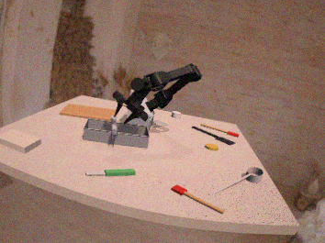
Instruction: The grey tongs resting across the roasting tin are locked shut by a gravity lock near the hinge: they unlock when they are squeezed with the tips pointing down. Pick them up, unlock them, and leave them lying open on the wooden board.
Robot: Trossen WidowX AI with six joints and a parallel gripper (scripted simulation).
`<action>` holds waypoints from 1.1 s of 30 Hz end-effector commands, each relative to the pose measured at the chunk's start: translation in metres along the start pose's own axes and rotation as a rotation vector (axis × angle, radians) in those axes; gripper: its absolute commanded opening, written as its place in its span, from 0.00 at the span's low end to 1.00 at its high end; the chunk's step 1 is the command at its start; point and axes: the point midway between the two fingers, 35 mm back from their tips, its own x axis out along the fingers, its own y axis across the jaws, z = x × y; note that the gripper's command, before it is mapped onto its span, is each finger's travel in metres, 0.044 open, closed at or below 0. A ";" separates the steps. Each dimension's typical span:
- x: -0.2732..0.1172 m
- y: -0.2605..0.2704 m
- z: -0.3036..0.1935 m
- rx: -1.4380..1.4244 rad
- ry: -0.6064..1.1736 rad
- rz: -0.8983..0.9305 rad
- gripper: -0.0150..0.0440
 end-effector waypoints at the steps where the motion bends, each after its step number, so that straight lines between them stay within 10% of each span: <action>1: 0.003 0.000 0.001 0.006 -0.002 0.004 0.69; 33: 0.056 0.000 0.003 0.006 -0.003 0.004 0.69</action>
